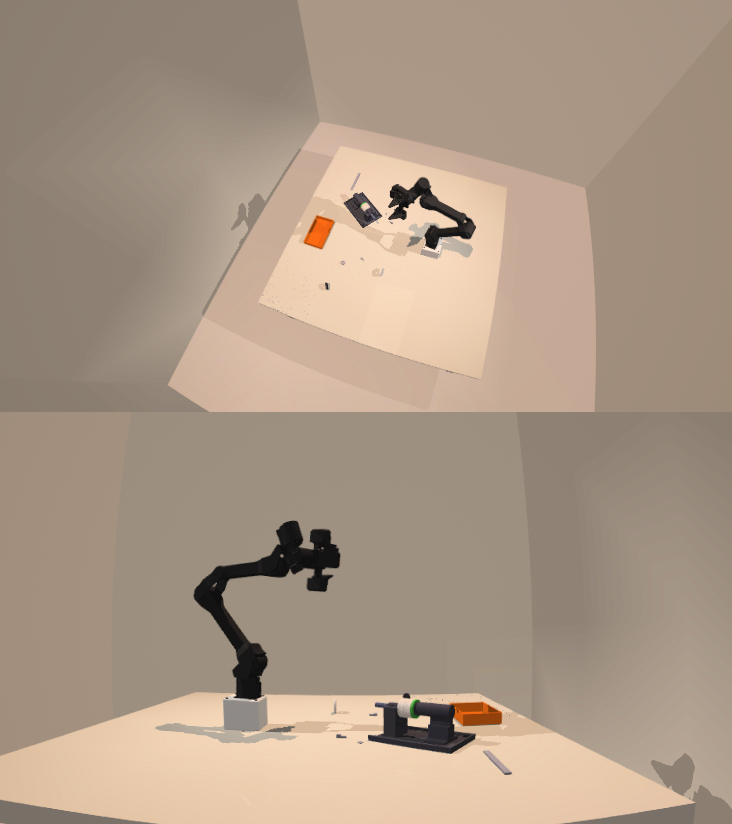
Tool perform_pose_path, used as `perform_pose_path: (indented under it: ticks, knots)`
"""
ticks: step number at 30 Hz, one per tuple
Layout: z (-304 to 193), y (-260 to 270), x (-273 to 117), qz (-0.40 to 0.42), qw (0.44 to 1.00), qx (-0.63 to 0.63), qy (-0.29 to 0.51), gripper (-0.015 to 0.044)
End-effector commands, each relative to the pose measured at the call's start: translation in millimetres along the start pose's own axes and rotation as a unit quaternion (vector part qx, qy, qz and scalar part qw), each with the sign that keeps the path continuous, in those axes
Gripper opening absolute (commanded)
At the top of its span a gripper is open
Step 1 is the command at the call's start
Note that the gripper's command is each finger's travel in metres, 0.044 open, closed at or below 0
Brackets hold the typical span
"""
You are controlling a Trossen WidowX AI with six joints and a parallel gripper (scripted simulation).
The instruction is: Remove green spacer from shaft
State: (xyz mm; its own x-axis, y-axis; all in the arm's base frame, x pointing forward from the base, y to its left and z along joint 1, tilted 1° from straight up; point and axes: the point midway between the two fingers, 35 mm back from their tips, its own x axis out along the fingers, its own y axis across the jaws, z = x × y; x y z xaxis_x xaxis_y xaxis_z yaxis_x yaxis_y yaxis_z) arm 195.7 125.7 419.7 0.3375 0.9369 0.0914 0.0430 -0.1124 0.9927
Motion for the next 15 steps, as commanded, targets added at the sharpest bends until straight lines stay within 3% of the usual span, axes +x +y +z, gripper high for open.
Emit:
perform_pose_path:
  ticks: [1,7,15]
  knots:
    - [1,0,0,0.0,1.0,0.0,-0.002,0.0426]
    - [66,-10,10,-0.01,0.996,0.0,-0.088,0.044]
    - [158,-58,13,-0.096,0.972,0.01,-0.215,0.044]
